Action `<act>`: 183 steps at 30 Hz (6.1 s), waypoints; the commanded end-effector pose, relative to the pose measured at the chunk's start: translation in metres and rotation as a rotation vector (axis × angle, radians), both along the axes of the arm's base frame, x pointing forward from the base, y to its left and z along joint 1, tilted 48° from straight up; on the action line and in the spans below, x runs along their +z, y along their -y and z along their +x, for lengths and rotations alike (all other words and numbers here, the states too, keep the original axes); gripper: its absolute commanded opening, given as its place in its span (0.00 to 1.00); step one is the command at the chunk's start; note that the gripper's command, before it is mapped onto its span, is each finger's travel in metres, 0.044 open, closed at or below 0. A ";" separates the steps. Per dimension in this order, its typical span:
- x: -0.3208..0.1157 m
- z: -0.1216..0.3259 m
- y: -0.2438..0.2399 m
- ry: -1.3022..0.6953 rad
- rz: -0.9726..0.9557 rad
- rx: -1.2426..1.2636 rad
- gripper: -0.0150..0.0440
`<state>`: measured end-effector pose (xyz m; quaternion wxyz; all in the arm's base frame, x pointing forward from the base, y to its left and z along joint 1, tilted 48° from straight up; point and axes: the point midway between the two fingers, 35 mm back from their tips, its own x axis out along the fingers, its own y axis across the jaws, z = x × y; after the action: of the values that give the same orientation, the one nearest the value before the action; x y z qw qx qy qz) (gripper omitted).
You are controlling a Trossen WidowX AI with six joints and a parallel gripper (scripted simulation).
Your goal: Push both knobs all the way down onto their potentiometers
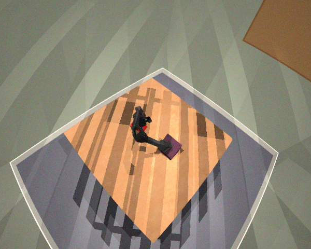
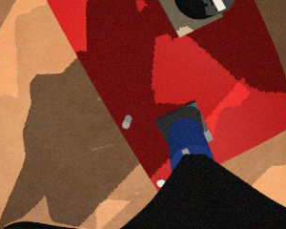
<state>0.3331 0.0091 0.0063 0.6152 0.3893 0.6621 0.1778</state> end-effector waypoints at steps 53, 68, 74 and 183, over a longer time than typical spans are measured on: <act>0.019 0.010 0.032 0.150 -0.048 0.137 0.25; 0.027 0.041 0.048 0.523 -0.053 0.497 0.25; 0.029 0.052 0.054 0.675 -0.054 0.638 0.25; -0.001 0.063 0.023 0.816 -0.053 0.764 0.25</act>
<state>0.3960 -0.0167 0.0059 0.7234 0.0052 0.4687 0.5068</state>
